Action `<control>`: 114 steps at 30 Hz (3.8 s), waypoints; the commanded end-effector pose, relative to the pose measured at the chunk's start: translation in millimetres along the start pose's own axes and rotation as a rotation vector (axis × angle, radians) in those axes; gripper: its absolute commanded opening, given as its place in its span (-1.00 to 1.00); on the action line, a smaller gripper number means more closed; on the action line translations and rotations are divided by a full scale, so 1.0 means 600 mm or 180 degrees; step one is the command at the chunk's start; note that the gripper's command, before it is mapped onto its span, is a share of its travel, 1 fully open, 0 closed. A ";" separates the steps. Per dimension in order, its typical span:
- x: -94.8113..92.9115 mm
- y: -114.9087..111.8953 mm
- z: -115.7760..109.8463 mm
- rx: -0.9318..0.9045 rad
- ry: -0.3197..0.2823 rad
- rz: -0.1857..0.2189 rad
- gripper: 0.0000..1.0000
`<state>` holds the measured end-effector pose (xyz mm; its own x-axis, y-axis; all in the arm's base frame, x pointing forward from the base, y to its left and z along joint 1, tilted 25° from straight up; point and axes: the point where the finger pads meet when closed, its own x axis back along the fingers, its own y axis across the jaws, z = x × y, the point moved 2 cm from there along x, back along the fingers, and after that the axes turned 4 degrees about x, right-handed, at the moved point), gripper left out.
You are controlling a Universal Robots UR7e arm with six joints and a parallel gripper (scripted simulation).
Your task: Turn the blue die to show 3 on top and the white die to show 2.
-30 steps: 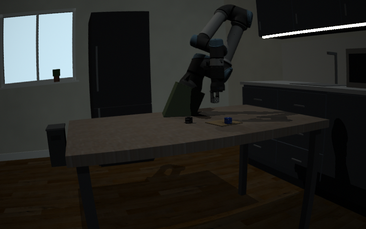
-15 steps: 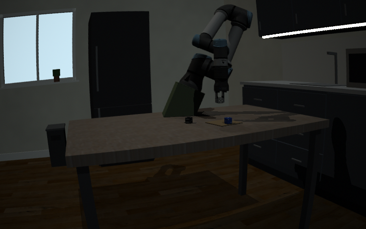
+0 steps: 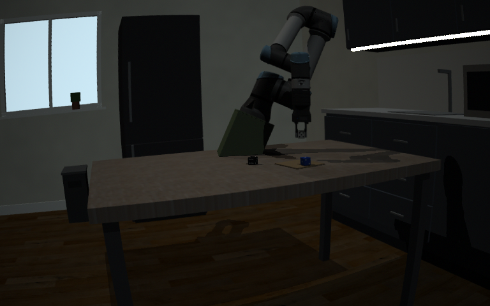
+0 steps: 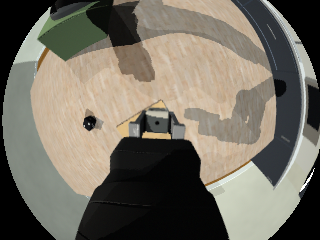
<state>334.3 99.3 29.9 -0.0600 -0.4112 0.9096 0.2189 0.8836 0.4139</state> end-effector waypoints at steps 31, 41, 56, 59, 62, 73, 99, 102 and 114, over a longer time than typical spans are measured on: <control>-0.007 0.122 -0.026 -0.2605 0.0002 -0.0021 0.14; -0.009 0.148 -0.032 -0.3177 0.0010 -0.0028 0.14; -0.012 0.180 -0.039 -0.3891 0.0025 -0.0037 0.14; -0.012 0.184 -0.040 -0.3991 0.0027 -0.0038 0.14; -0.012 0.188 -0.041 -0.4067 0.0029 -0.0039 0.14; -0.013 0.193 -0.042 -0.4180 0.0032 -0.0040 0.14; -0.016 0.185 -0.043 -0.4168 0.0603 -0.0533 0.14; -0.016 0.183 -0.043 -0.4155 0.0773 -0.0693 0.14; -0.021 0.175 -0.046 -0.4075 0.1414 -0.1273 0.14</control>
<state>384.1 192.0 61.4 -0.0624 -0.7511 0.6573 0.9963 -0.0084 0.0850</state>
